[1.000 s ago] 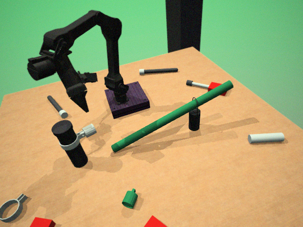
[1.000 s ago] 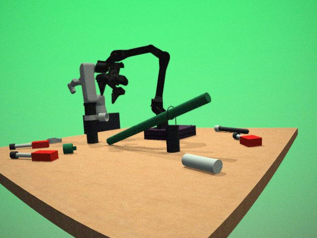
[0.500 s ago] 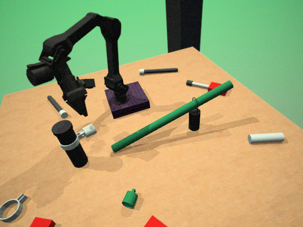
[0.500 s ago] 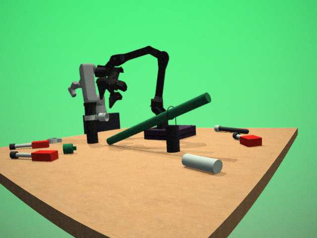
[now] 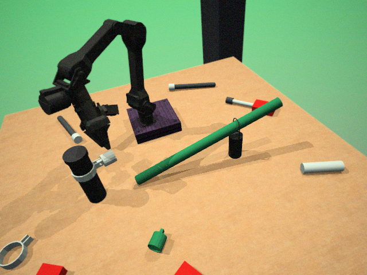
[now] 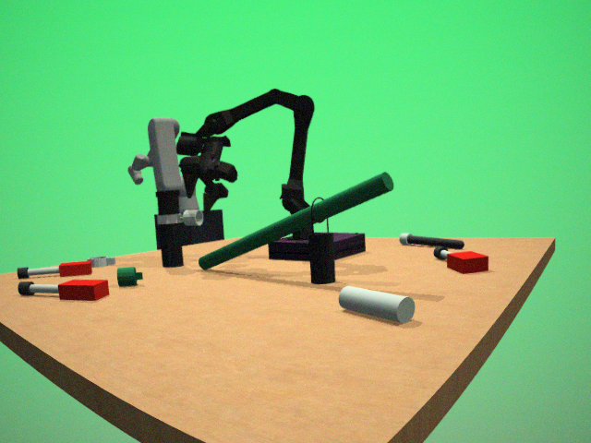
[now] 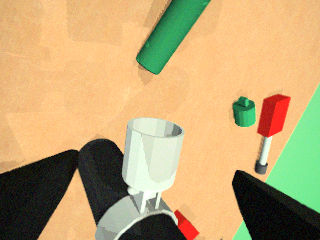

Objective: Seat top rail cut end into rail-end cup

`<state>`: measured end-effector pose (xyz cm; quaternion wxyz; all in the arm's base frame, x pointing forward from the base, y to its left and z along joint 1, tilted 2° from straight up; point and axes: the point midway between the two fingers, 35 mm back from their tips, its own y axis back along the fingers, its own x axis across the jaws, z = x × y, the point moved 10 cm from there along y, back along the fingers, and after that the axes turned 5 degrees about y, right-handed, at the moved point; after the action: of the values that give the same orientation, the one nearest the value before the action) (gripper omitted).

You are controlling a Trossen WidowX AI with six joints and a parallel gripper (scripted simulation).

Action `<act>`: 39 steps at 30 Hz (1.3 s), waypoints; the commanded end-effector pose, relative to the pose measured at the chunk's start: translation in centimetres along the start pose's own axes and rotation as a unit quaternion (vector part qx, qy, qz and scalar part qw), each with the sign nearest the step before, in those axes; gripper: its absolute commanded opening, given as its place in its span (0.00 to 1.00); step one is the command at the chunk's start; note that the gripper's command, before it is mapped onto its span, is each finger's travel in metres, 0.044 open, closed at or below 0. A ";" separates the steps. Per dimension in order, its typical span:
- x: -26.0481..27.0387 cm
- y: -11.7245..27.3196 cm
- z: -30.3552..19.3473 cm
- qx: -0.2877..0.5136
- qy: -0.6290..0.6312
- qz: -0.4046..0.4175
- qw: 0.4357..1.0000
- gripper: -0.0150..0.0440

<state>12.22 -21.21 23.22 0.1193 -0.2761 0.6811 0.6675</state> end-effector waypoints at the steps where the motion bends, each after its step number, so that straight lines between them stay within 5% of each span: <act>1: 0.2 -0.9 0.1 -0.005 -0.005 0.001 1.000 1.00; 39: 0.2 -6.5 0.3 -0.005 -0.005 -0.001 1.000 1.00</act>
<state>15.51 -20.79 18.07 0.1224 -0.2800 0.6781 0.6684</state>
